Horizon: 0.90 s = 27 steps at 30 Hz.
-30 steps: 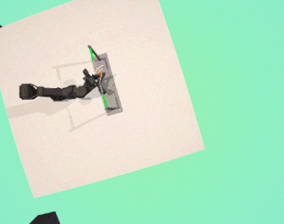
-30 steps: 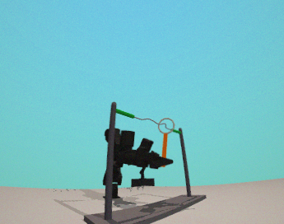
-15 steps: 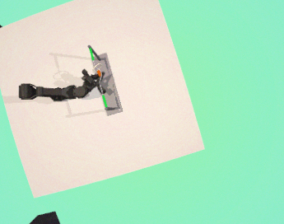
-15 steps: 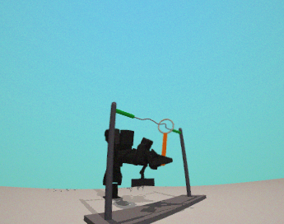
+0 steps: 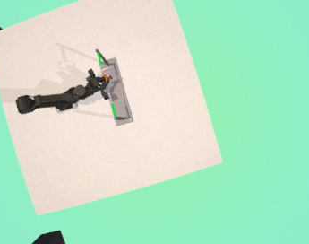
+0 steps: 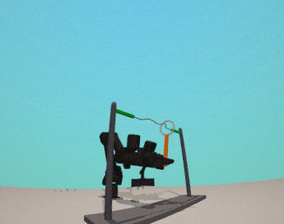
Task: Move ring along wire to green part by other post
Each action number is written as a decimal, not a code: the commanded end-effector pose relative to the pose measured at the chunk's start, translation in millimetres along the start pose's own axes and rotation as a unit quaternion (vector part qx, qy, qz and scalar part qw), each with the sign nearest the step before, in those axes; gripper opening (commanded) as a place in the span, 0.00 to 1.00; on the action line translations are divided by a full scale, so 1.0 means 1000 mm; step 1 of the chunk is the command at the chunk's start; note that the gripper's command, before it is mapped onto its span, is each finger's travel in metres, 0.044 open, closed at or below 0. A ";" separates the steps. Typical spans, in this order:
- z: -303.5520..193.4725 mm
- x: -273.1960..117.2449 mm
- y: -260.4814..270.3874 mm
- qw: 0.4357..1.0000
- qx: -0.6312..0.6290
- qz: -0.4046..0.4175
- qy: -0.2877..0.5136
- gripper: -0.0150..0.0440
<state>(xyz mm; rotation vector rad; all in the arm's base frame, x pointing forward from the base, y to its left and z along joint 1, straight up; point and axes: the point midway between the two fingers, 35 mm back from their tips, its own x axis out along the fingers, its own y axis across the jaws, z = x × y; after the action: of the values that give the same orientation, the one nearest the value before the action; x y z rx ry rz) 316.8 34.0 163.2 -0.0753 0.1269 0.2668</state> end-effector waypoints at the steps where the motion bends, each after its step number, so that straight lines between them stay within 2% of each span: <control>1: -0.001 -0.001 0.008 0.999 0.015 -0.037 -0.001 0.00; 12: 0.000 0.002 0.025 0.994 0.041 -0.106 -0.002 0.00; 27: 0.002 0.007 0.042 0.990 0.051 -0.132 -0.002 0.00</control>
<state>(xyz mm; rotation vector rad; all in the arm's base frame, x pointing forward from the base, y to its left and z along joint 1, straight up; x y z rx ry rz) 310.2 72.1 156.9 -0.0014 0.1369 0.0065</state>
